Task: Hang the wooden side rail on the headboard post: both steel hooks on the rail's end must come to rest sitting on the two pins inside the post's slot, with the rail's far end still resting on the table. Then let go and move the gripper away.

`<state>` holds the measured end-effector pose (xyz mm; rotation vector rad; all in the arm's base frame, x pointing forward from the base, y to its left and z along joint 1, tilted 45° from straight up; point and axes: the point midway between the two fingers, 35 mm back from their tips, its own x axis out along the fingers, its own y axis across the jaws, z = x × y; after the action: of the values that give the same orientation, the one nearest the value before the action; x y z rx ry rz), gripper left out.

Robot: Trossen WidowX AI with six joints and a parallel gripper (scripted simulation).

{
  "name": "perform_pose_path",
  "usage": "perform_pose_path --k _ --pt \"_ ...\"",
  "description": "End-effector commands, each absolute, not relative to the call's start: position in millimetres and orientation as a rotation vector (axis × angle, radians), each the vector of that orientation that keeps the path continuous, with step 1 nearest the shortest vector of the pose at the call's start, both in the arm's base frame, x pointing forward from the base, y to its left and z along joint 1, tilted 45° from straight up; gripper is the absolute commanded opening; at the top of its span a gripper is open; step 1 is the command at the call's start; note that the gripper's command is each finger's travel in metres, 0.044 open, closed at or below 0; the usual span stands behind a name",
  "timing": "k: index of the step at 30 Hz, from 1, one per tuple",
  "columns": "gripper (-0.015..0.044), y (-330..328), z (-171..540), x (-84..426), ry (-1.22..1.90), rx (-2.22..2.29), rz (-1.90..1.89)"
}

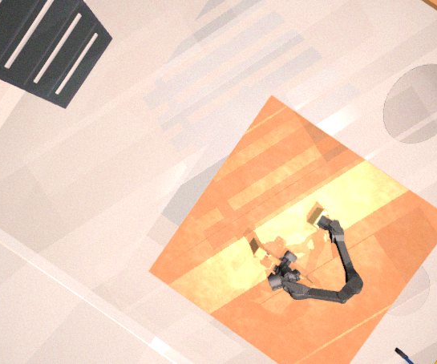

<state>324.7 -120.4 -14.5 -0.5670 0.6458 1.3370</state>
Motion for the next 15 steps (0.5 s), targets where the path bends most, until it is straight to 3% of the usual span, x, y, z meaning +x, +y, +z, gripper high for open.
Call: perform_pose_path --k 1,15 --pt "0.0 -126.0 -13.4 325.0 0.648 -0.576 1.327" --pt "0.0 -126.8 -14.6 323.5 0.648 -0.576 1.327"
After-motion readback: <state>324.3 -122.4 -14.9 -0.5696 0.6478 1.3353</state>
